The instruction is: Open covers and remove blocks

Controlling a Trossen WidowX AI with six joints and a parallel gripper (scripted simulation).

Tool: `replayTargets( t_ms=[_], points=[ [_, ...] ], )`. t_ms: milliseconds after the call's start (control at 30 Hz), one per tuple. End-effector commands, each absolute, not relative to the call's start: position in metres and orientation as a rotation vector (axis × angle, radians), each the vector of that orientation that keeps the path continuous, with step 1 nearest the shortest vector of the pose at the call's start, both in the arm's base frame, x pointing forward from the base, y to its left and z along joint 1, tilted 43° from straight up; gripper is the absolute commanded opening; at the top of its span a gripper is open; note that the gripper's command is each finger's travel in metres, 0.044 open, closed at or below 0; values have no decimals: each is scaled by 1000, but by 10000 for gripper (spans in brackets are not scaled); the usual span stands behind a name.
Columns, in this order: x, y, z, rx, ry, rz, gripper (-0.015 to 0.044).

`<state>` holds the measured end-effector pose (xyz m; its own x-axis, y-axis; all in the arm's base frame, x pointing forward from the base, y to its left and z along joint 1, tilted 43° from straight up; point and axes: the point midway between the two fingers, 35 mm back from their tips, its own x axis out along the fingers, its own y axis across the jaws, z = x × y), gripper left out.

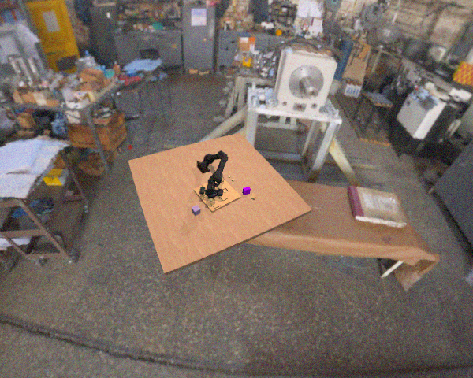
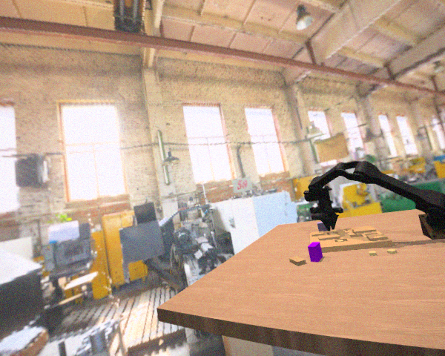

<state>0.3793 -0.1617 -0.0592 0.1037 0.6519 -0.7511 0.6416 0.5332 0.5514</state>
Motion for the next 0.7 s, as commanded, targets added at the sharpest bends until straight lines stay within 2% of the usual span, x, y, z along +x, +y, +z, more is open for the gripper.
replayTargets(
  t_ms=[0, 667],
  points=[
    [380, -159, -62, 1144, 1572, 11, 144],
    [381, -153, -69, 1144, 1572, 11, 144]
  ],
)
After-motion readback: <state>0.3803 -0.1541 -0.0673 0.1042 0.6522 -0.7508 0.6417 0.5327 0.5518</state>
